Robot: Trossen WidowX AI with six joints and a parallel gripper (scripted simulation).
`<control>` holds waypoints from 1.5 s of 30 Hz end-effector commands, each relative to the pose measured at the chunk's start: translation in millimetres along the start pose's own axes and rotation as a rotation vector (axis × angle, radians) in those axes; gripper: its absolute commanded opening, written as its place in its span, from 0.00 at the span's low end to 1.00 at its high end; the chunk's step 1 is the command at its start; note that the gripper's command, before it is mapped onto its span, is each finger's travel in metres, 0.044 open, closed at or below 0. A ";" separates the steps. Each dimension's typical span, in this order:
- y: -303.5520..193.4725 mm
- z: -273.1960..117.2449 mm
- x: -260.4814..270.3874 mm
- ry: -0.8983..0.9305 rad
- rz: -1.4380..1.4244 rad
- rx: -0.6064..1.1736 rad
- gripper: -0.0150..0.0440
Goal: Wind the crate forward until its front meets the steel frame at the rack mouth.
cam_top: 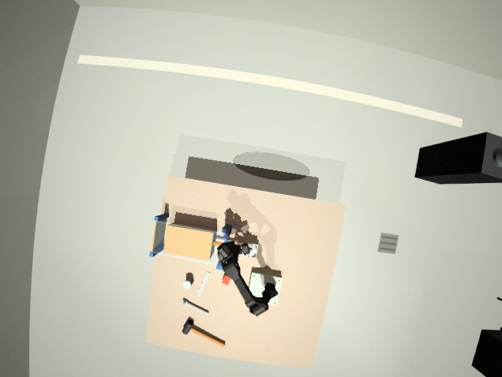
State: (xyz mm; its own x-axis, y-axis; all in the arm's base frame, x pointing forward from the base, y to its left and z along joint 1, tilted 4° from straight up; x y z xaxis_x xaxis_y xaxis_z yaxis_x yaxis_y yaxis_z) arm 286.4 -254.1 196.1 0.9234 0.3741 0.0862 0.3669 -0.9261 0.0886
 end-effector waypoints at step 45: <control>-68.2 9.9 6.7 -0.007 -0.012 0.085 0.25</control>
State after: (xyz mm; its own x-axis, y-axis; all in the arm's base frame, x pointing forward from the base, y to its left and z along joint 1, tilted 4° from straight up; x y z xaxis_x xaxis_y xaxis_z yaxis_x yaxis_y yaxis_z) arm 274.1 -203.0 194.9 0.9201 0.3796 0.0967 0.3731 -0.9244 0.0789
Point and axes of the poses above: the point midway between the two fingers, 35 mm back from their tips, its own z axis out along the fingers, its own x axis across the jaws, y = z × x, the point moved 7 cm from there along -z, back along the fingers, and after that the axes turned 7 degrees about z, right-handed, at the moved point
